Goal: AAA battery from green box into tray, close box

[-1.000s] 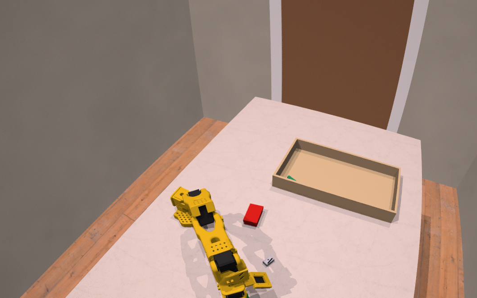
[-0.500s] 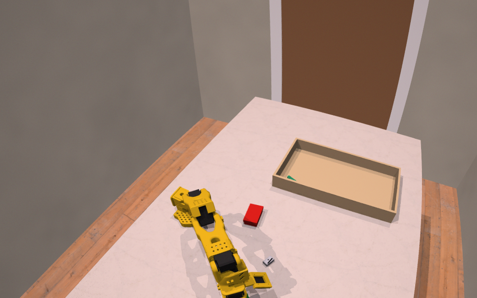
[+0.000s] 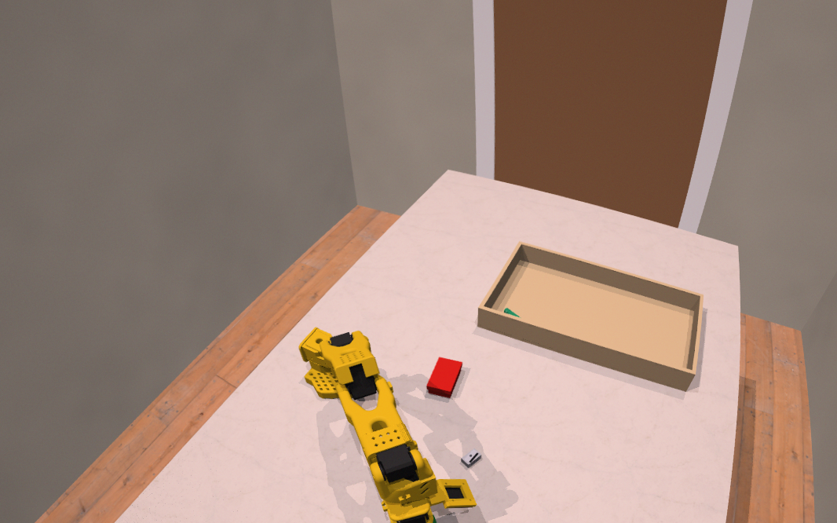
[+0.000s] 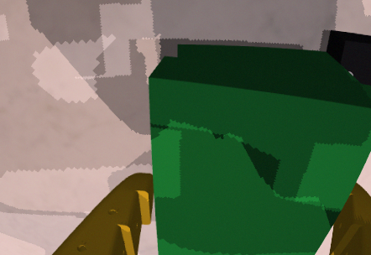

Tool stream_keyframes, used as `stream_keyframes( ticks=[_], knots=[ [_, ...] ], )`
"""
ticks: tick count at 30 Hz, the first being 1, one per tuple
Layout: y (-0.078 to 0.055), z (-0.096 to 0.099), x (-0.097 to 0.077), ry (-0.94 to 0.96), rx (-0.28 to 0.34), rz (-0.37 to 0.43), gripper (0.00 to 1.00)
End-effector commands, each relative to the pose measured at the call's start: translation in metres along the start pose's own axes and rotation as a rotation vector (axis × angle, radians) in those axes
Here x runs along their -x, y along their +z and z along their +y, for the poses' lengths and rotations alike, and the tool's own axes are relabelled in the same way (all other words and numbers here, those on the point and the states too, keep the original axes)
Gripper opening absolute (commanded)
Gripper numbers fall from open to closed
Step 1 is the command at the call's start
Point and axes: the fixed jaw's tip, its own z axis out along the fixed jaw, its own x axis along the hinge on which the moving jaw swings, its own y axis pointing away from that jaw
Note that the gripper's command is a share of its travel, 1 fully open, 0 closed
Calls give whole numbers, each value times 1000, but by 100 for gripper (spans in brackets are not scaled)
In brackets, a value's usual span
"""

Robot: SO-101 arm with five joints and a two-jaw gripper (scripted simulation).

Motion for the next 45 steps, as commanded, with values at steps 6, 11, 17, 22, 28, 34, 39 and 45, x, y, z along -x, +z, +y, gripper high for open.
stream_keyframes(
  ticks=[6,11,17,22,28,34,39,45],
  knots=[
    [-8,-4,1,5,-35,-5,29],
    [-9,-5,1,5,-41,-5,29],
    [-13,-9,1,5,-69,-8,29],
    [-15,-12,1,5,-90,-10,29],
    [-23,-19,2,6,-144,-15,29],
    [-30,-26,2,6,-199,-20,29],
    [-34,-29,2,6,-222,-23,29],
    [-39,-33,3,6,-253,-26,29]
  ],
)
